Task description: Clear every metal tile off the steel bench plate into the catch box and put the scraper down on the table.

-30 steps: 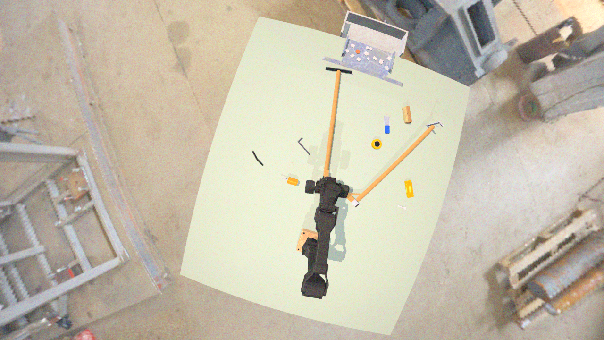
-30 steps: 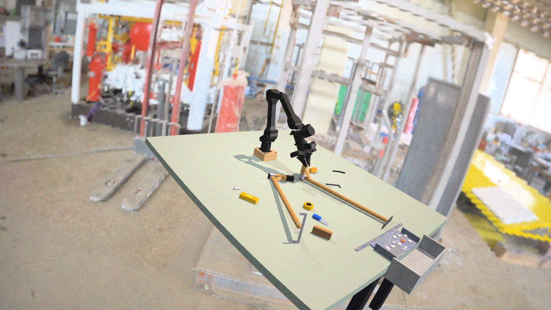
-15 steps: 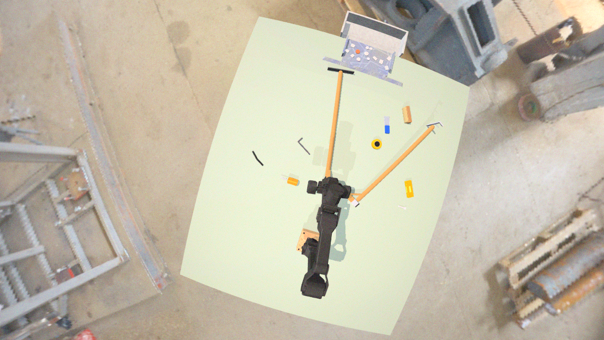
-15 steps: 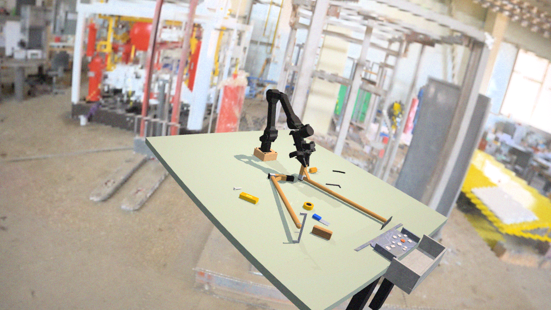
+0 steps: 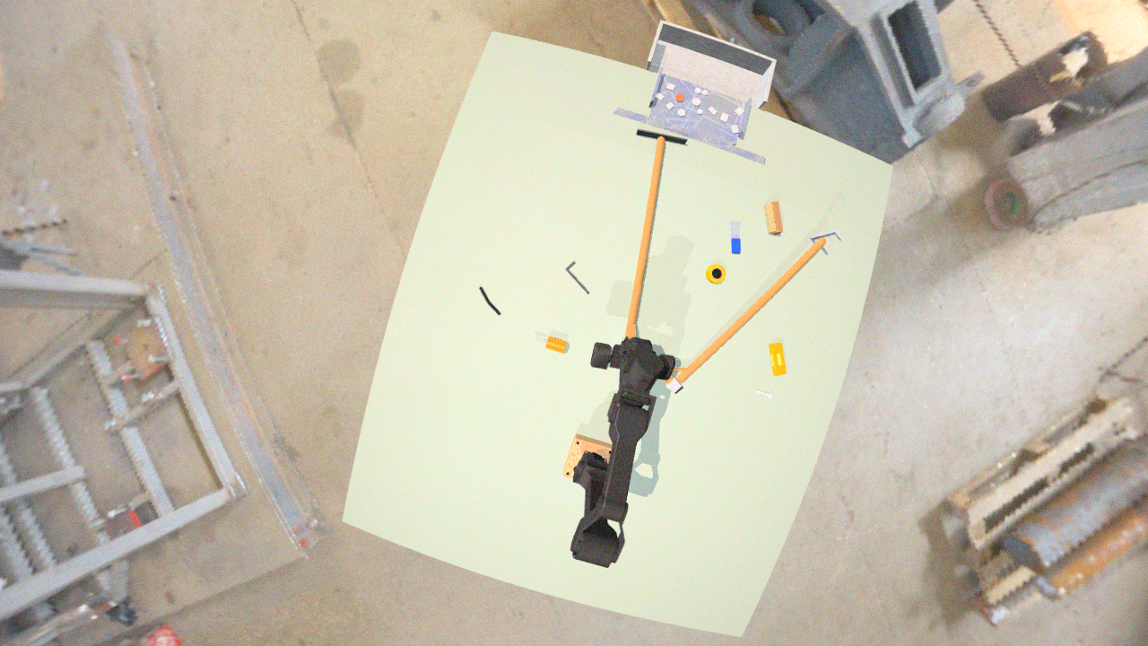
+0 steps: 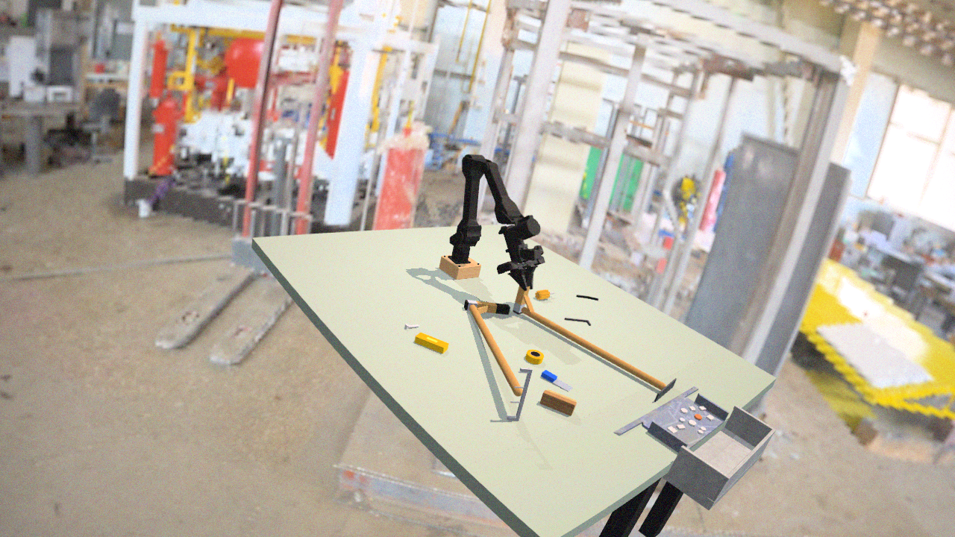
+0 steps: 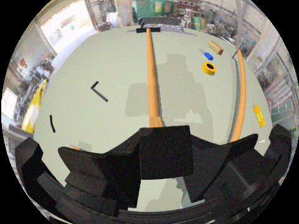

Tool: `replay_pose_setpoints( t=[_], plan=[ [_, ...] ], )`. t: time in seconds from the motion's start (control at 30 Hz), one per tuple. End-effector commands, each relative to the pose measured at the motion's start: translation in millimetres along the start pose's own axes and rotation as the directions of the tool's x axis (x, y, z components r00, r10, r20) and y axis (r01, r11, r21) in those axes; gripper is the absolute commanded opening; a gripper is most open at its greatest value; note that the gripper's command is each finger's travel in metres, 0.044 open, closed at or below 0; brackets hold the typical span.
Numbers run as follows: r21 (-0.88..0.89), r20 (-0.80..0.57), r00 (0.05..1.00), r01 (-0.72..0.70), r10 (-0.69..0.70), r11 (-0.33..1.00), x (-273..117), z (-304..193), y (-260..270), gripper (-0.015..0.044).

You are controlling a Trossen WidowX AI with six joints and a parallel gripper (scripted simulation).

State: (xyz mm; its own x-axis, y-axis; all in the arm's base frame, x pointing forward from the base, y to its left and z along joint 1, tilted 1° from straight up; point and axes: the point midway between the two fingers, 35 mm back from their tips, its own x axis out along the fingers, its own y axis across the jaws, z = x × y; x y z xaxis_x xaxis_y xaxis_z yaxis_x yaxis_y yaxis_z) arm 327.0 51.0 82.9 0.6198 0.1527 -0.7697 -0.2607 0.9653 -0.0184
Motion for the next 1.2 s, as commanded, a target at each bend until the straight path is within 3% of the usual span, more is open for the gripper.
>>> replay_pose_setpoints(
  t=[0.0,1.17],
  plan=[
    [0.012,0.006,1.000,0.018,-0.018,1.000,-0.7,1.9,-7.3,0.0000],
    [0.080,0.001,0.998,0.070,-0.070,0.994,-16.8,-14.7,-8.4,0.0000]
  ],
)
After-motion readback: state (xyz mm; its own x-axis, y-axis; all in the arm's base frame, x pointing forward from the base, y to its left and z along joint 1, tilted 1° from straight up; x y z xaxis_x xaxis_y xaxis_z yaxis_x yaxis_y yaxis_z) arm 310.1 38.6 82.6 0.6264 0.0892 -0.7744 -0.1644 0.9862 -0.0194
